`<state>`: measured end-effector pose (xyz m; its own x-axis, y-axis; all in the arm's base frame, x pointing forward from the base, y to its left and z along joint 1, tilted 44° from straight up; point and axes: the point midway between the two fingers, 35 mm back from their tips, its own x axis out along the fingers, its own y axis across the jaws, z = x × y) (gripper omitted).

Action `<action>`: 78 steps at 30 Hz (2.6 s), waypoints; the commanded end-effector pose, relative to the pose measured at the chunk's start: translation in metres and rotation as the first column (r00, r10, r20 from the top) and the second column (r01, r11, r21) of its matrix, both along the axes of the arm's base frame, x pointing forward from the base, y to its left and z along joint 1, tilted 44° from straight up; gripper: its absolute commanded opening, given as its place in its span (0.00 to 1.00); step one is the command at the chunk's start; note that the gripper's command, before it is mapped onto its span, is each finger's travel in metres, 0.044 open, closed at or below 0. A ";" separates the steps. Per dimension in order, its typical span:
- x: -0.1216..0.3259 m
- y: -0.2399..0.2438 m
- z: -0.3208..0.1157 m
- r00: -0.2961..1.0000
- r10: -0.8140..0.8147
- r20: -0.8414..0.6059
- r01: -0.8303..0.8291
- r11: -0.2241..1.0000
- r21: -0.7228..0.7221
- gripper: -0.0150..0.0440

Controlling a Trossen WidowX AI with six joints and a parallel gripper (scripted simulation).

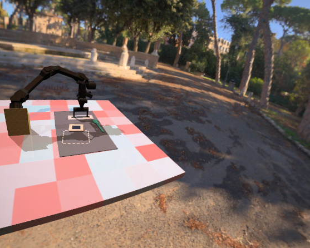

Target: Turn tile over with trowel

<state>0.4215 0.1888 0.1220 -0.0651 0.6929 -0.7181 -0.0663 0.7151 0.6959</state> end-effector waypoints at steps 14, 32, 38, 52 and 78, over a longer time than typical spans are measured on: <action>-0.003 0.012 -0.014 1.000 0.012 -0.002 -0.012 1.000 0.002 0.51; -0.003 0.012 -0.014 1.000 0.012 -0.002 -0.012 1.000 0.002 0.47; -0.003 0.012 -0.014 0.999 -0.020 -0.033 0.020 1.000 -0.001 0.47; -0.003 0.012 -0.014 0.897 -0.316 -0.308 0.306 0.949 -0.081 0.47; -0.003 0.012 -0.014 0.376 -0.691 -0.617 0.631 0.679 -0.376 0.47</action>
